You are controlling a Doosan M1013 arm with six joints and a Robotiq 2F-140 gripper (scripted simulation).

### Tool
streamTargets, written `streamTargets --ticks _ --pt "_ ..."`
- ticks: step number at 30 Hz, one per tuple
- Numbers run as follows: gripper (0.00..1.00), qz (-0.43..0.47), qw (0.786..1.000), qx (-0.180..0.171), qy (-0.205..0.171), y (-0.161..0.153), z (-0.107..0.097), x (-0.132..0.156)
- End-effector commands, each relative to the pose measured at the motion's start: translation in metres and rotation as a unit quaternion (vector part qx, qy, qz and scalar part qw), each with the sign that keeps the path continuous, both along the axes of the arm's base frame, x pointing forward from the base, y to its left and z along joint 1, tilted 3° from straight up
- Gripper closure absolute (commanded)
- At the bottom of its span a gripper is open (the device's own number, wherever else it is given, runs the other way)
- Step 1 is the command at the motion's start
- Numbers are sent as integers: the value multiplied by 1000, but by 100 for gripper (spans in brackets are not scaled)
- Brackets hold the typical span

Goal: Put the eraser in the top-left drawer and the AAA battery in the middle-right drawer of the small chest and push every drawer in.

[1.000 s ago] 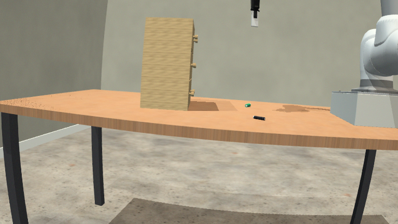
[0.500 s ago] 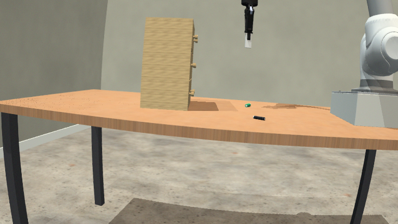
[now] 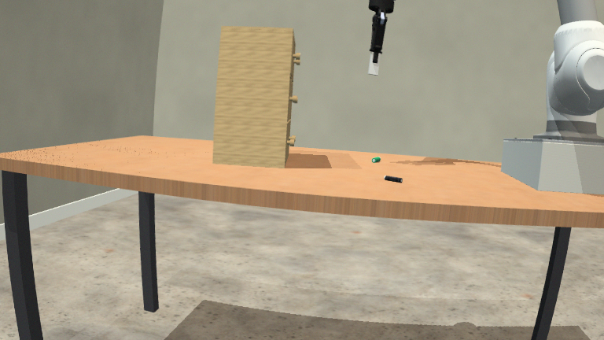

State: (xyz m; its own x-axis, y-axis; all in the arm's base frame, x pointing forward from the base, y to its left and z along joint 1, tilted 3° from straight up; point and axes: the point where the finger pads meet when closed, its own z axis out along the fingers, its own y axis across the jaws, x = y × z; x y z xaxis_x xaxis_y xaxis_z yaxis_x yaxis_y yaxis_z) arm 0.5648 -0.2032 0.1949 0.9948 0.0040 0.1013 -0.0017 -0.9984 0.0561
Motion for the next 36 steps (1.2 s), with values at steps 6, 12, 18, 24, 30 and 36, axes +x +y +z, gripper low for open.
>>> streamTargets --ticks 6,12,18,24,30,36 --pt "100 4 998 0 -63 0 -10 11" --pt "100 8 990 0 -140 -1 -23 24" --pt "100 11 982 0 -191 -1 -31 33" --pt "100 14 970 0 -244 -2 -39 42" --pt "100 16 959 1 -281 -2 -46 49" --pt "100 18 953 1 -302 -2 -49 52"
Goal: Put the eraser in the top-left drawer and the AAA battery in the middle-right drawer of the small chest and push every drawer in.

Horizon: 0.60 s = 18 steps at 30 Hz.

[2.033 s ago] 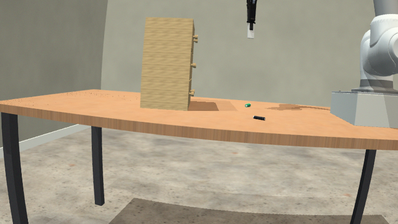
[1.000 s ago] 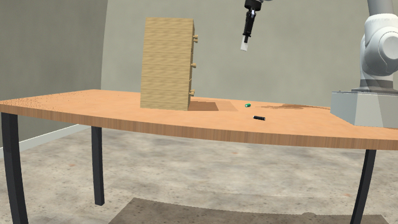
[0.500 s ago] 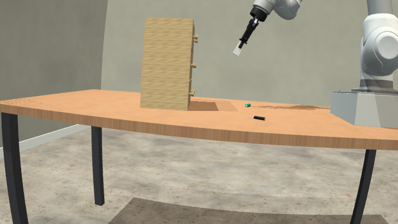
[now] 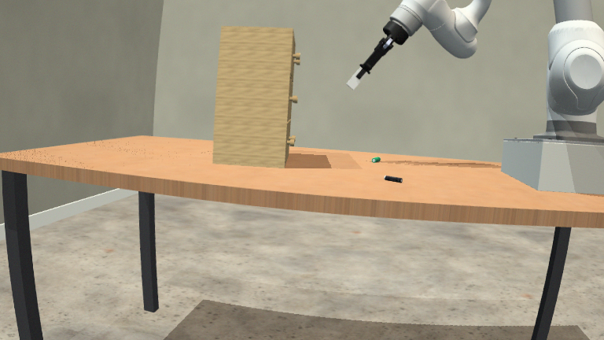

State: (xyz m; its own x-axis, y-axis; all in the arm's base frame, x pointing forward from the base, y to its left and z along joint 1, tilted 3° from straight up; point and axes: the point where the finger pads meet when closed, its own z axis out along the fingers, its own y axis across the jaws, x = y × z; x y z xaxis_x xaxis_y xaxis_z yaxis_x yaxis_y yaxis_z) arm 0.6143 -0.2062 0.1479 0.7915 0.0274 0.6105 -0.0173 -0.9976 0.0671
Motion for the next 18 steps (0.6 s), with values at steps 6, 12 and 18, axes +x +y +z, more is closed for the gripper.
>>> streamTargets --ticks 6,12,18 --pt "100 12 998 6 -59 1 -7 8" --pt "100 14 996 5 -91 0 -12 13" --pt "100 15 993 5 -115 0 -16 17"
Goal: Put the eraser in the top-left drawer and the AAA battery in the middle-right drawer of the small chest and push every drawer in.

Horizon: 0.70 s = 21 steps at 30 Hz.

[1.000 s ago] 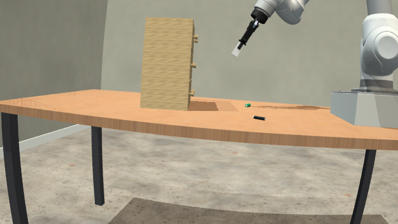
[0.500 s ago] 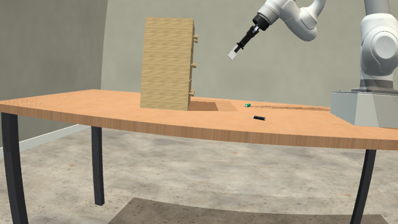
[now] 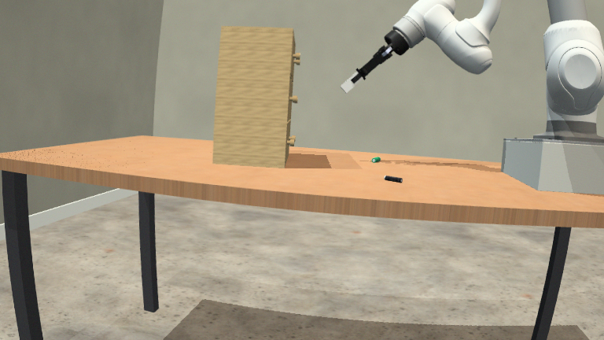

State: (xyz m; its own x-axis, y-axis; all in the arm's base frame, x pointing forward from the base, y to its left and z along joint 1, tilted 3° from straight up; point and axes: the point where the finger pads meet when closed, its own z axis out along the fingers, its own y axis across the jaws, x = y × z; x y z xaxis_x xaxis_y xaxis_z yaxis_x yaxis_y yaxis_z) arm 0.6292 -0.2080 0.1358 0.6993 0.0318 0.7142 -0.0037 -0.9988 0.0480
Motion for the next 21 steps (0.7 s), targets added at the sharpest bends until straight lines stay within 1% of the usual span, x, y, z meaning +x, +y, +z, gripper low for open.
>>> streamTargets --ticks 1,11,13,17,21 --pt "100 4 999 -4 -52 1 -5 3" --pt "100 8 991 -4 -130 1 -18 17" --pt "100 8 991 -4 -130 1 -18 17" --pt "100 10 987 -4 -163 0 -23 22" --pt "100 11 982 -4 -186 0 -27 27"
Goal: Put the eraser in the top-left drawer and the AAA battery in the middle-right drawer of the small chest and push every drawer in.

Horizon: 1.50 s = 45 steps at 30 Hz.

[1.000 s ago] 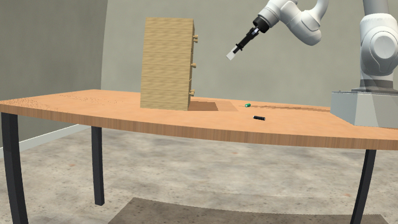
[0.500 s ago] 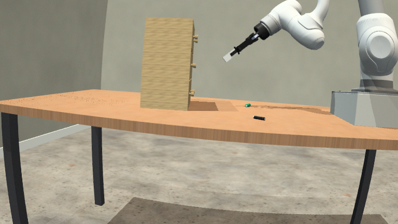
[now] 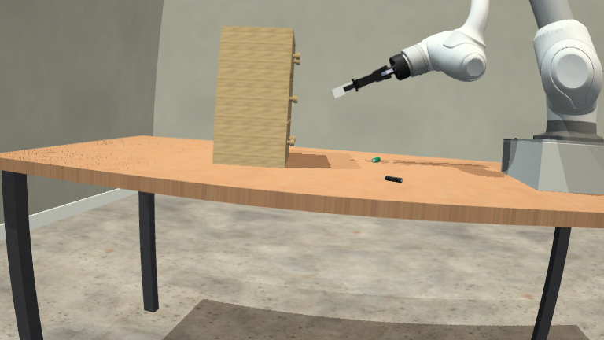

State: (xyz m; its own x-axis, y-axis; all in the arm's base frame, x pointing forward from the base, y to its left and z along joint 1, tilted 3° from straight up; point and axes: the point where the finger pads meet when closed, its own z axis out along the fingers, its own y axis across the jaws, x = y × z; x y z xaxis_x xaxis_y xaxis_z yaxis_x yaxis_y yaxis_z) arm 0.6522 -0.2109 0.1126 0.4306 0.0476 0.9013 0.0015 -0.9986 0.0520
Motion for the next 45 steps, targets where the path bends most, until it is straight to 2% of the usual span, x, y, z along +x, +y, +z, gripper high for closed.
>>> streamTargets --ticks 1,7,20,21,45 --pt "100 0 1000 -2 -28 3 -4 4" --pt "100 1 999 -2 -48 3 -8 8" --pt "100 2 998 -2 -57 2 -9 9" --pt "80 2 998 -2 -57 2 -9 9" --pt "80 2 998 -2 -57 2 -9 9"
